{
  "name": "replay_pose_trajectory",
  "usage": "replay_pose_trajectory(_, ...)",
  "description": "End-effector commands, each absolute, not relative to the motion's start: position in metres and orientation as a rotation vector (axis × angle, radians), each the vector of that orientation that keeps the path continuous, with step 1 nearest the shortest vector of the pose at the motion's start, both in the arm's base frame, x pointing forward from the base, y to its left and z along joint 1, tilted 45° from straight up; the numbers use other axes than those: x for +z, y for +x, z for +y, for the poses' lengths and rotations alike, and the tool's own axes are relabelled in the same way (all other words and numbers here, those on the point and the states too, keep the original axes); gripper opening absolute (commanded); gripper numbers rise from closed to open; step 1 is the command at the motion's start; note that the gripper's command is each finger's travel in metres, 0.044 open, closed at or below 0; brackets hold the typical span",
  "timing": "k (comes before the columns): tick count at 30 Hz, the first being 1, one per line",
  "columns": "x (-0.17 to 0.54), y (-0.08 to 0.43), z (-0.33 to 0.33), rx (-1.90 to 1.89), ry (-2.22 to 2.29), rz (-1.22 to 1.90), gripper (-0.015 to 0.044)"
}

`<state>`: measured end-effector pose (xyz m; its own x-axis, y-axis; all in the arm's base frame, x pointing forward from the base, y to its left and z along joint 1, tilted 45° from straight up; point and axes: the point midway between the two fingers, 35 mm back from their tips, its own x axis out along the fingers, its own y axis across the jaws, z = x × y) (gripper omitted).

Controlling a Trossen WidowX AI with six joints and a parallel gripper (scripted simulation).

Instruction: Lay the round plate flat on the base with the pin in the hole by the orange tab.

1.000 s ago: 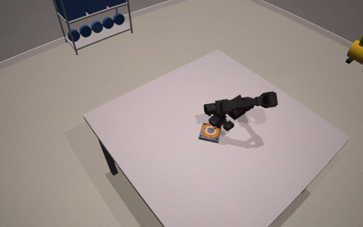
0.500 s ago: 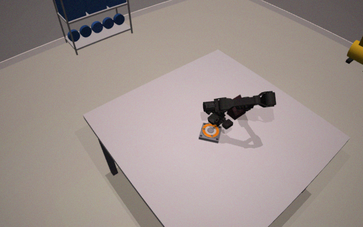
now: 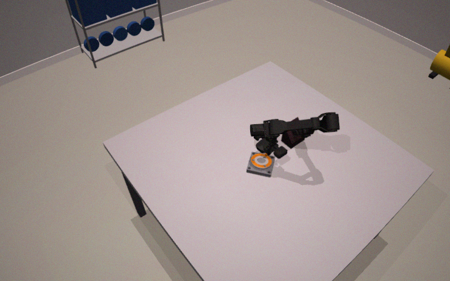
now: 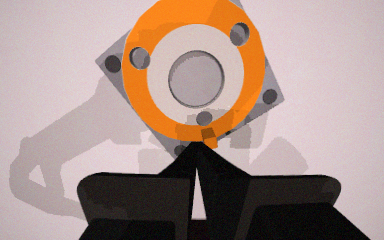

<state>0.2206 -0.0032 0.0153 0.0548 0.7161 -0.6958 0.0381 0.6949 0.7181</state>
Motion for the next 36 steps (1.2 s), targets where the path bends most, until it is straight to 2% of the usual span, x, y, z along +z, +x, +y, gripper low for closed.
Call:
replay_pose_trajectory(1,0.010,0.224,-0.008,0.575,0.649,1.442,0.0000)
replay_pose_trajectory(15,0.005,0.224,-0.015,0.574,0.649,1.442,0.0000)
replay_pose_trajectory(26,0.040,0.220,-0.047,0.573,0.648,1.443,0.0000)
replay_pose_trajectory(36,0.033,0.221,-0.041,0.571,0.661,1.443,0.0000)
